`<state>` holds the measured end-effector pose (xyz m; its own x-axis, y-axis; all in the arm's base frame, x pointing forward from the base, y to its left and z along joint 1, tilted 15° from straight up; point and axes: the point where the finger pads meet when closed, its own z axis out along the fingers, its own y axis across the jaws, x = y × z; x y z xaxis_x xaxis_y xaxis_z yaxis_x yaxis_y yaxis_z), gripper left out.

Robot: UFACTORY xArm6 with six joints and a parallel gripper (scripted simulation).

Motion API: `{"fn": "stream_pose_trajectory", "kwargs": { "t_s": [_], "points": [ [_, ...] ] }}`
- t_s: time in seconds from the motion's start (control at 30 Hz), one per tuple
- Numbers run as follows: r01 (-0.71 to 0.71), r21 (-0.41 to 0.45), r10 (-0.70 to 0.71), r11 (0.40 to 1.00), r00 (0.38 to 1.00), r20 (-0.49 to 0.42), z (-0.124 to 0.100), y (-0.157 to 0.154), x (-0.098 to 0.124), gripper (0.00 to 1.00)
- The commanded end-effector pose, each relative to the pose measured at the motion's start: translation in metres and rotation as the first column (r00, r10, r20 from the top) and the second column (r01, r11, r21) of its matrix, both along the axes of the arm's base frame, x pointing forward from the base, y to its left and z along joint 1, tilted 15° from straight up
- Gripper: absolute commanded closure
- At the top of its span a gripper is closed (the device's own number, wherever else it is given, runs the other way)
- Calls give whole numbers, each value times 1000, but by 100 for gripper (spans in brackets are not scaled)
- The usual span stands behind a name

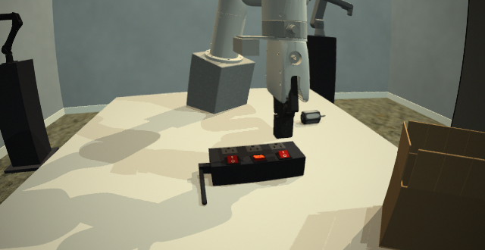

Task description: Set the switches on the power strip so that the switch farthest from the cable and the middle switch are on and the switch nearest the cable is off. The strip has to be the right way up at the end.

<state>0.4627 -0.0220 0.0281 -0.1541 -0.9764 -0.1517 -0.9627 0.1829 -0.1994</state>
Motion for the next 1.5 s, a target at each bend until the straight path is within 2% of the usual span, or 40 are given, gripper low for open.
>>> {"fn": "stream_pose_trajectory", "kwargs": {
  "t_s": [0.0, 0.63, 1.47],
  "points": [
    [0, 0, 0, 1000, 1000, 4, -5, 1, 3, 100],
    [0, 0, 0, 1000, 1000, 4, -20, 2, 6, 100],
    [0, 0, 0, 1000, 1000, 4, -21, 3, 7, 100]
  ]
}}
